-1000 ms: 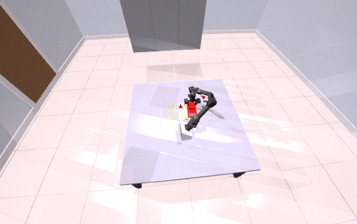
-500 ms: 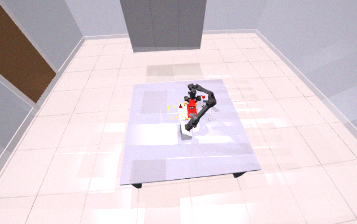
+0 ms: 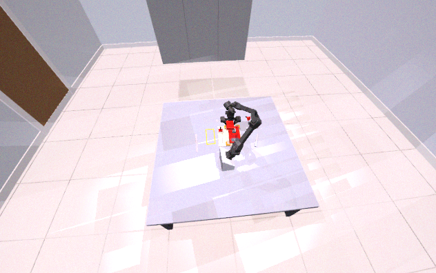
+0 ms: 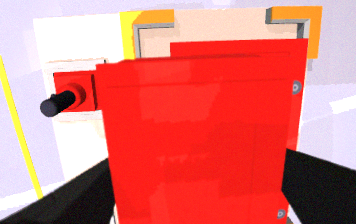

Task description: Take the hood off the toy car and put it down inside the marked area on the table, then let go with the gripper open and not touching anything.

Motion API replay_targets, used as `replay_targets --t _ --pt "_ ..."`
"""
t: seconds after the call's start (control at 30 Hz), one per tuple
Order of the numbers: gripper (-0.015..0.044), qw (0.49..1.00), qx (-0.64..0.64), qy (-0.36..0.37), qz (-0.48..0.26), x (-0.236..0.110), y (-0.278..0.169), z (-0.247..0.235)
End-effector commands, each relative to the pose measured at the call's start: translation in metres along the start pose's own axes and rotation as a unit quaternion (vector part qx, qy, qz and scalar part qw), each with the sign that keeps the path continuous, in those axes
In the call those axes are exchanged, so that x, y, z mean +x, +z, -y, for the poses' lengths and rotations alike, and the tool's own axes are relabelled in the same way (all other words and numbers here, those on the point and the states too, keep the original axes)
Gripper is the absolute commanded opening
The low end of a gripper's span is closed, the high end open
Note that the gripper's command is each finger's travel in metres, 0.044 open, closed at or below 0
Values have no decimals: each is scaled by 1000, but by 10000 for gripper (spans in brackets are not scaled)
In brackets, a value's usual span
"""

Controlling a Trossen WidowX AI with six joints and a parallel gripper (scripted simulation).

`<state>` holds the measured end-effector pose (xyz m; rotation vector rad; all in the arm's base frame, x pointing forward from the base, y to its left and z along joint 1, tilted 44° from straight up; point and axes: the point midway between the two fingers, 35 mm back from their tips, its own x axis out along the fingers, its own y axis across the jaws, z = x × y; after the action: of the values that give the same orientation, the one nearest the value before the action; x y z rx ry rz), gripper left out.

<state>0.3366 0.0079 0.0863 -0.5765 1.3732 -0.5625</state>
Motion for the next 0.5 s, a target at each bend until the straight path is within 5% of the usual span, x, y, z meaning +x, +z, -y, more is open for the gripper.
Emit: replay_targets --t 0.0,0.47 --pt "0 1000 -1 4 -3 1 1 -20" --pt "0 1000 3 12 -6 -2 -4 -78"
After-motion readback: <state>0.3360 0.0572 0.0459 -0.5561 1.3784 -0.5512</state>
